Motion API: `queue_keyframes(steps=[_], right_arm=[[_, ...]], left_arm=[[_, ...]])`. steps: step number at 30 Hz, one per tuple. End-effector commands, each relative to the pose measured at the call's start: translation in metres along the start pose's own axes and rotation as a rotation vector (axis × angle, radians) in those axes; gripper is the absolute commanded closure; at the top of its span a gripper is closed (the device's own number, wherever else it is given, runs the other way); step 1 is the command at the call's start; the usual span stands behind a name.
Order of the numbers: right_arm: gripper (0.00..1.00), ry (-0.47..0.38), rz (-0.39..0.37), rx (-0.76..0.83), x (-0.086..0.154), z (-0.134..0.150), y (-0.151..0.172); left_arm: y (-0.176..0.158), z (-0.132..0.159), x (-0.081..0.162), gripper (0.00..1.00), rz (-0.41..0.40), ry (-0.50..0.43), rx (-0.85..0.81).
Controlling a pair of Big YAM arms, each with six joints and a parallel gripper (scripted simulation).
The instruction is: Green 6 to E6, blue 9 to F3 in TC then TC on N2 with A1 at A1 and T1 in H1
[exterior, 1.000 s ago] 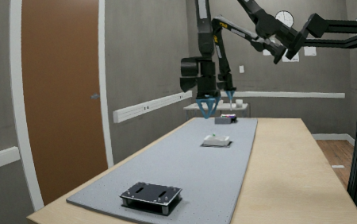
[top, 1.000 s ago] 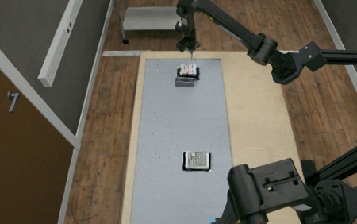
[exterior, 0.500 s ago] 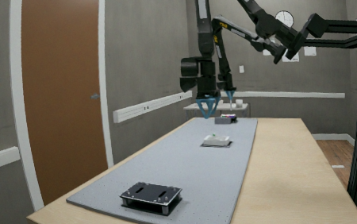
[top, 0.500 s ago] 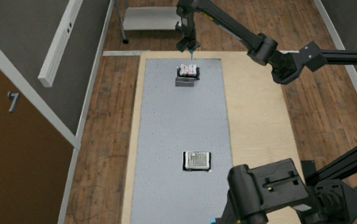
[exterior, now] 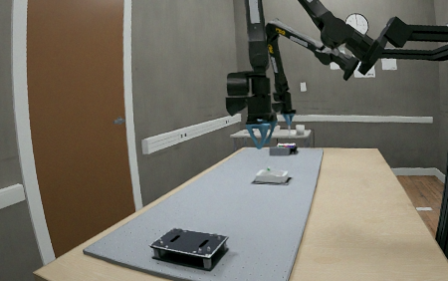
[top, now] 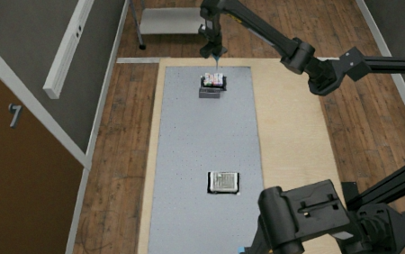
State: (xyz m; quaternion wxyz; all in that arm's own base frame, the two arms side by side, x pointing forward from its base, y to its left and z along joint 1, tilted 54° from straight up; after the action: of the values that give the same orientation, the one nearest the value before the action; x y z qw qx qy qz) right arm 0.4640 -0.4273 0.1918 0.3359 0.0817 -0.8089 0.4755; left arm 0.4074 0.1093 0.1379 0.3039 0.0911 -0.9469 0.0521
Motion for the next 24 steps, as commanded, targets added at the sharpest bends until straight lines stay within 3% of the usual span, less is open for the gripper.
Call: queue_keyframes(steps=[1,13,24], right_arm=[[0.93,-0.017,-0.019,-0.002,-0.015,-0.006,0.004],[0.93,-0.013,-0.066,-0.018,-0.015,-0.005,0.020],[0.93,-0.012,-0.040,-0.020,-0.016,-0.005,0.014]], left_arm=[[0.000,0.000,0.000,0.00,0.001,-0.002,-0.004],[0.000,0.000,0.000,0.00,0.001,-0.002,-0.004],[0.000,0.000,0.000,0.00,0.001,-0.002,-0.004]])
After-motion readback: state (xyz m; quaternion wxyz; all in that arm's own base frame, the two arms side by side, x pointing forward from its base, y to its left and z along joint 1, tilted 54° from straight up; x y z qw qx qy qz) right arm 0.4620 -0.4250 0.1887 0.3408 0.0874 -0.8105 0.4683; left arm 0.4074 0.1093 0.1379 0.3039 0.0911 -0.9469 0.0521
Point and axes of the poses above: on each arm, the point where the finger pads meet when closed, its own x axis back along the fingers, its own y axis across the jaws, z = x × y, the point moved 2 cm from there along x, back along the fingers, and after that the axes turned 10 degrees about x, right-handed, at the moved point
